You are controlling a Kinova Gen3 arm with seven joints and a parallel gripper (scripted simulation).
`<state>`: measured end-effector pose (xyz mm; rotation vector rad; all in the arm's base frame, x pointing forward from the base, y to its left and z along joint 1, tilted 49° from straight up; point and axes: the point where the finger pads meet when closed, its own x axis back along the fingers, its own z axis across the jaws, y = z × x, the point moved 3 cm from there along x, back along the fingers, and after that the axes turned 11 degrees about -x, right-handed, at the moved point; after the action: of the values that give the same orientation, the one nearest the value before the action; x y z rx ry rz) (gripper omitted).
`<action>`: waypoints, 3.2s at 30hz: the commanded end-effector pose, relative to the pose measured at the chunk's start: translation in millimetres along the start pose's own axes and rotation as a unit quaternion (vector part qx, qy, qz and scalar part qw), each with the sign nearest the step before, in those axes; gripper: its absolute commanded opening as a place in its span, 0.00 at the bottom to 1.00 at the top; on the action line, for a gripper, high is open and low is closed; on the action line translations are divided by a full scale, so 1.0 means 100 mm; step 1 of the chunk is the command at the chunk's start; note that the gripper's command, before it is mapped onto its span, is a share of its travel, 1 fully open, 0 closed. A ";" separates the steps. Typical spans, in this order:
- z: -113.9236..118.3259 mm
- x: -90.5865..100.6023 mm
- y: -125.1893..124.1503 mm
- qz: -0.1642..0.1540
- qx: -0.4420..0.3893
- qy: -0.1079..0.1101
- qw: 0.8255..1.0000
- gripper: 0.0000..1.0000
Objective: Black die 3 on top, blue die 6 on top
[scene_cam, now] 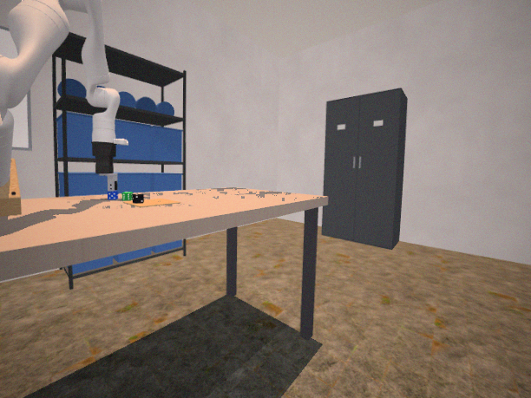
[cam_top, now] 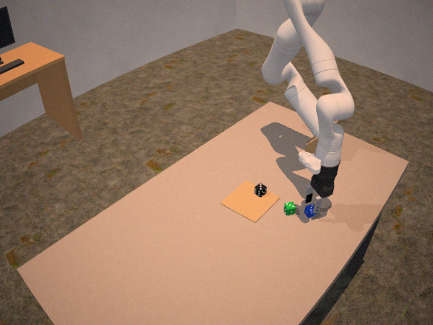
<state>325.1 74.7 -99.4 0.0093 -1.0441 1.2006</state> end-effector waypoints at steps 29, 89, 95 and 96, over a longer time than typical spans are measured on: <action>0.01 -0.33 0.00 0.000 0.000 0.001 1.000 0.87; 0.01 -0.33 0.00 0.000 0.000 0.001 1.000 0.57; 0.01 -0.32 0.00 0.000 0.000 0.001 1.000 0.57; 0.01 -0.31 0.00 0.000 0.000 0.001 1.000 0.57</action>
<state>324.9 48.9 -120.5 0.0062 -1.0400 1.2005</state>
